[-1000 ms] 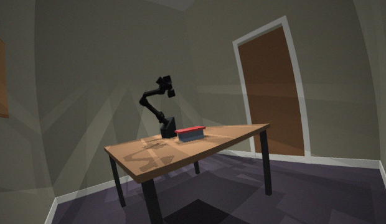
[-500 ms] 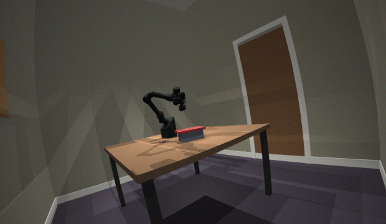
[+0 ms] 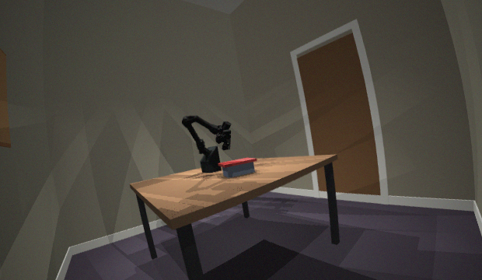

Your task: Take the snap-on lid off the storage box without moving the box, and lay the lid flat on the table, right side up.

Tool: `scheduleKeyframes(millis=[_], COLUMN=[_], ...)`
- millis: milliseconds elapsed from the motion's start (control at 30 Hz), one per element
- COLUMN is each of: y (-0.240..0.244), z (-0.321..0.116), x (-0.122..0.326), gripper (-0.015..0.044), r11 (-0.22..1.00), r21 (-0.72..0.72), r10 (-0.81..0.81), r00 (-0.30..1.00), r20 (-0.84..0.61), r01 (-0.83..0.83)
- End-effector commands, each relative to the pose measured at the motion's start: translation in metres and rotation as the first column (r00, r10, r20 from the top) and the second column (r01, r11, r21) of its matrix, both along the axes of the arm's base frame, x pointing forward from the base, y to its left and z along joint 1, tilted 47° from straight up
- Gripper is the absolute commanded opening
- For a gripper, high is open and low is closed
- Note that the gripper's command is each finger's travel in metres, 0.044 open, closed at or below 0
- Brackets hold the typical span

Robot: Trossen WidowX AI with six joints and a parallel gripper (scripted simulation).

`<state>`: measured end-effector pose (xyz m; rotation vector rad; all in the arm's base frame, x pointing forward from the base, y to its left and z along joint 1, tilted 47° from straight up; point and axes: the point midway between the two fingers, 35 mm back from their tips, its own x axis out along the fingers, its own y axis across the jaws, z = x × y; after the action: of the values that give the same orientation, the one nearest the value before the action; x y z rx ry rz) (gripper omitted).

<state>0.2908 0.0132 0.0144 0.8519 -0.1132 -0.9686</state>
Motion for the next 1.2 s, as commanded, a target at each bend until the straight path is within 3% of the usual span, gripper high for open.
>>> scheduleKeyframes(millis=[0,400,1167], y=[-0.001,-0.044,-0.063], z=[-0.001,-0.047,-0.055], x=[-0.004,-0.012,-0.003], gripper=[0.0235,0.0235,0.0235], r11=[1.0,1.0,1.0], r21=[-0.005,-0.003,0.005], r10=[-0.003,-0.006,-0.015], r00=[1.0,1.0,1.0], r20=[0.003,0.002,0.003], r01=[0.003,0.006,0.015])
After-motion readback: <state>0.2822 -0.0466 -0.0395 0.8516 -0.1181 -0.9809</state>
